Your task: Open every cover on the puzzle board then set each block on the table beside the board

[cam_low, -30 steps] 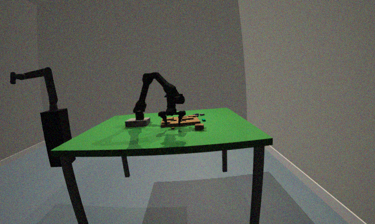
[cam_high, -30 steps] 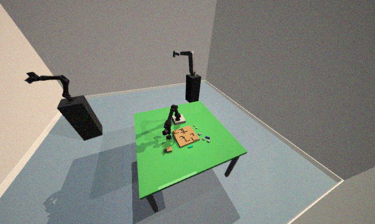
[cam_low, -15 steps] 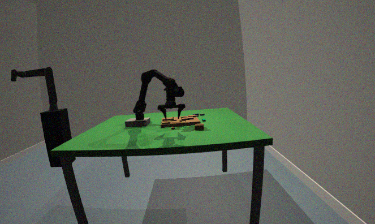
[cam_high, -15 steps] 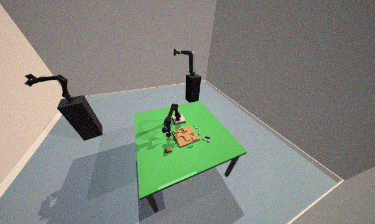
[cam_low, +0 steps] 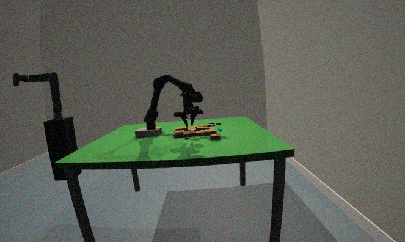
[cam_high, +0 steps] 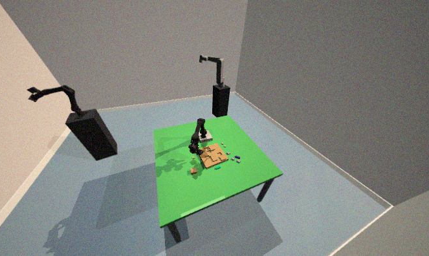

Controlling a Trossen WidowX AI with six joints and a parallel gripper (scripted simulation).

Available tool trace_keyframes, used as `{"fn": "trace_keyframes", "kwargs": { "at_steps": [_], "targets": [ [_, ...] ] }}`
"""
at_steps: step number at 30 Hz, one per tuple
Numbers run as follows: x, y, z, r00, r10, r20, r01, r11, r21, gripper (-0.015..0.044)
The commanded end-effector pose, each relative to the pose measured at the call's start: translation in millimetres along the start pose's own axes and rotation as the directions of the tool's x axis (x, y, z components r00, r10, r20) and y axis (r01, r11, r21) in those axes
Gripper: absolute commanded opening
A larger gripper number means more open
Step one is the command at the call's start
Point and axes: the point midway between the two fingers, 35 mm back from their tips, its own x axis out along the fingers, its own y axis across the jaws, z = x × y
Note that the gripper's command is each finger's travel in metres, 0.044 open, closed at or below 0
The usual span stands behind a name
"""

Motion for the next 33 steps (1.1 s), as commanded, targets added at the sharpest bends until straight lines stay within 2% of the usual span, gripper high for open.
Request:
{"fn": "trace_keyframes", "kwargs": {
  "at_steps": [1, 4, 7, 9, 14, 20, 24, 33],
  "targets": [
    [-2, 29, -18, 1.0, 0.007, -0.002, -0.007, 0.784, -0.62, 0.0072],
    [-2, 43, -28, 1.0, 0.008, -0.003, -0.007, 0.534, -0.845, 0.0],
    [-2, 57, -39, 1.0, 0.01, -0.005, -0.007, 0.224, -0.975, 0.0],
    [-2, 66, -45, 1.0, 0.011, -0.005, -0.006, 0.031, -0.999, 0.0],
    [-3, 82, -57, 1.0, 0.013, -0.007, -0.003, -0.317, -0.948, 0.0],
    [-3, 99, -72, 1.0, 0.015, -0.009, 0.003, -0.677, -0.736, 0.0],
    [-3, 106, -78, 1.0, 0.015, -0.01, 0.007, -0.813, -0.582, 0.0],
    [-3, 106, -77, 1.0, 0.015, -0.01, 0.007, -0.815, -0.58, 0.0]
  ]
}}
